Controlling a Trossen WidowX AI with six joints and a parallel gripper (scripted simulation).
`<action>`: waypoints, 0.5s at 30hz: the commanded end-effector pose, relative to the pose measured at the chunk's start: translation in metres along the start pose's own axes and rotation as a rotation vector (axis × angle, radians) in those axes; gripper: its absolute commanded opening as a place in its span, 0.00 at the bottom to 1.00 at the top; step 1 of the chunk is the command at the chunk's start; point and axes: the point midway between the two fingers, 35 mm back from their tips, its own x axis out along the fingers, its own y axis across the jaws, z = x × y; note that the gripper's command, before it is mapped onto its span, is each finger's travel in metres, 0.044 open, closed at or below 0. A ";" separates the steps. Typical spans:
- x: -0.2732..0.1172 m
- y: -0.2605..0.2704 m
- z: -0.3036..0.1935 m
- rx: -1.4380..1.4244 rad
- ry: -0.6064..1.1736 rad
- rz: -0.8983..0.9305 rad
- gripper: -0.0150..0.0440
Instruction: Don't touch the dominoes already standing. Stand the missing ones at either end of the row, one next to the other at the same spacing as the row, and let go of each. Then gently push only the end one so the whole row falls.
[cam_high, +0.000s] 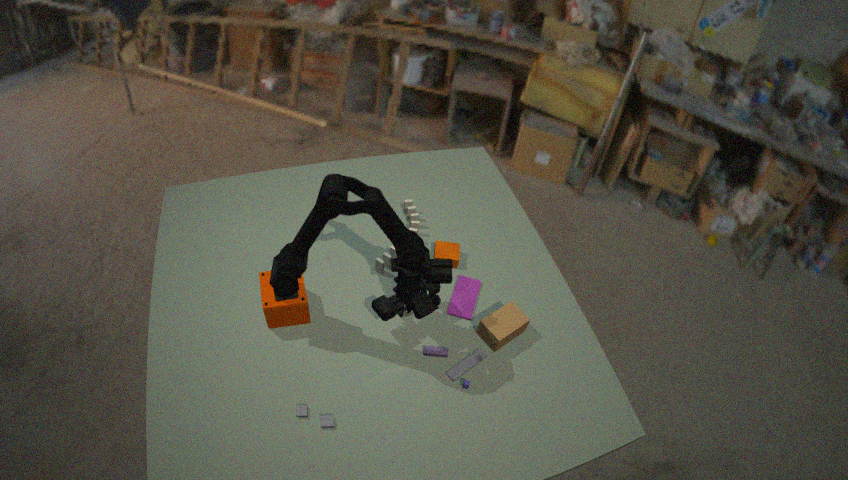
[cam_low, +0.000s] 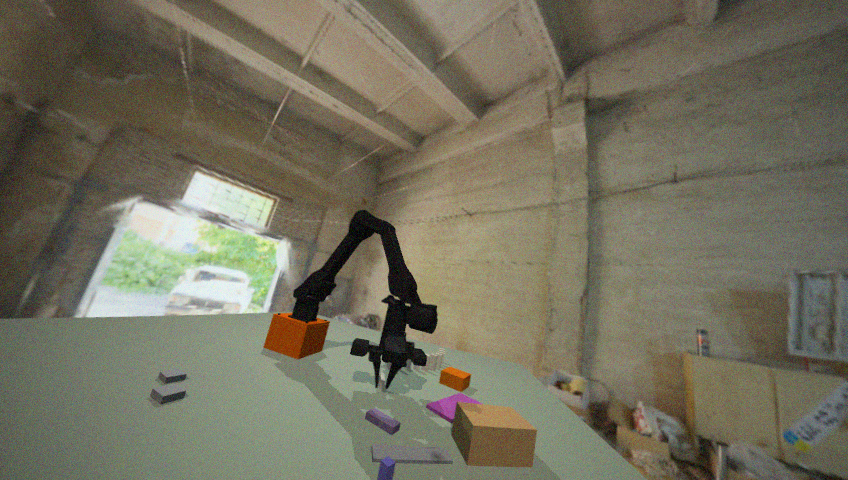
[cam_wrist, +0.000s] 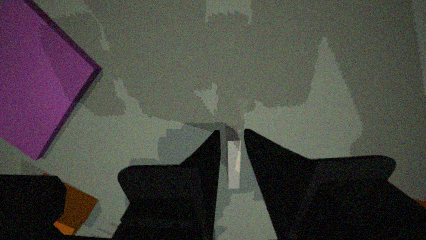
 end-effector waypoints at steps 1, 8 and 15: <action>0.001 0.000 -0.001 -0.002 0.003 0.002 0.30; -0.001 0.000 0.000 -0.002 0.003 0.002 0.30; -0.079 0.005 0.004 -0.002 0.003 0.003 0.30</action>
